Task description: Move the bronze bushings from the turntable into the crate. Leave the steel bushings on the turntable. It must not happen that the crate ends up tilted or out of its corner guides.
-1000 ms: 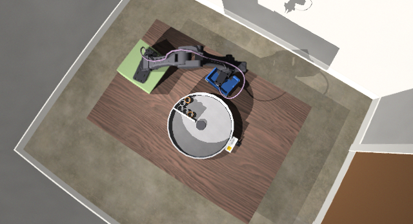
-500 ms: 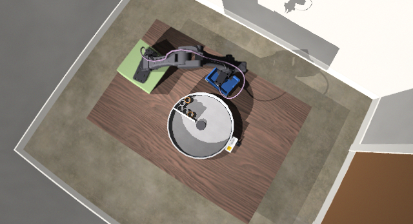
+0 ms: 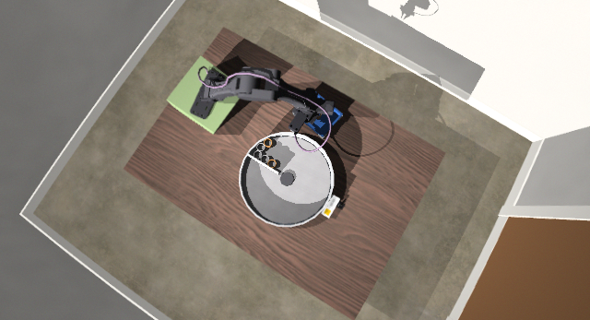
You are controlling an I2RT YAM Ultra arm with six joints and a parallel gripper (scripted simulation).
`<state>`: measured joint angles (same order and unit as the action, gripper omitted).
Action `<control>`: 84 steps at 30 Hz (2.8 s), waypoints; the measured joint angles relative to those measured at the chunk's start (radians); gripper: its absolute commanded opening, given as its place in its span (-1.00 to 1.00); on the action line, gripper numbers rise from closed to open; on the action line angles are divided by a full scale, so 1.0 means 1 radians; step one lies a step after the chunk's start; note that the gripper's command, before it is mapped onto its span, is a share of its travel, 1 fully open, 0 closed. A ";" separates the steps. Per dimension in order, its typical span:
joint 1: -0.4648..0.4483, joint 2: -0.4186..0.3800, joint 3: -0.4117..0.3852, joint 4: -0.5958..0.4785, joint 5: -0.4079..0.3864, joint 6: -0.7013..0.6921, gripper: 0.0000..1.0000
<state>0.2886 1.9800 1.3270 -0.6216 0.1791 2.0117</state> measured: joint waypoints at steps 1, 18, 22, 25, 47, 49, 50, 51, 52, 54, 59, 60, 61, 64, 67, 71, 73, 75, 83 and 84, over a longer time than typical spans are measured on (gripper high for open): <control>-0.026 -0.033 -0.055 0.019 -0.005 -0.017 -0.70; -0.519 -0.367 -0.582 0.262 -0.147 -0.443 -0.70; -0.526 -0.370 -0.584 0.283 -0.175 -0.487 -0.70; -0.526 -0.372 -0.584 0.294 -0.187 -0.503 -0.70; -0.526 -0.372 -0.584 0.296 -0.195 -0.518 -0.70; -0.526 -0.372 -0.584 0.296 -0.195 -0.518 -0.70; -0.526 -0.372 -0.584 0.296 -0.195 -0.518 -0.70; -0.526 -0.372 -0.584 0.296 -0.195 -0.518 -0.70; -0.526 -0.372 -0.584 0.296 -0.195 -0.518 -0.70; -0.526 -0.372 -0.584 0.296 -0.195 -0.518 -0.70; -0.526 -0.372 -0.584 0.296 -0.195 -0.518 -0.70; -0.525 -0.372 -0.584 0.296 -0.195 -0.518 -0.70; -0.524 -0.372 -0.584 0.296 -0.195 -0.518 -0.70; -0.518 -0.372 -0.584 0.296 -0.195 -0.516 -0.70; -0.518 -0.372 -0.584 0.296 -0.195 -0.515 -0.70; -0.518 -0.372 -0.584 0.296 -0.195 -0.515 -0.70; -0.518 -0.372 -0.584 0.296 -0.195 -0.515 -0.70; -0.518 -0.372 -0.584 0.296 -0.195 -0.515 -0.70; -0.518 -0.372 -0.584 0.296 -0.195 -0.515 -0.70; -0.518 -0.372 -0.584 0.296 -0.195 -0.515 -0.70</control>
<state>-0.2298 1.6085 0.7429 -0.3260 -0.0154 1.4967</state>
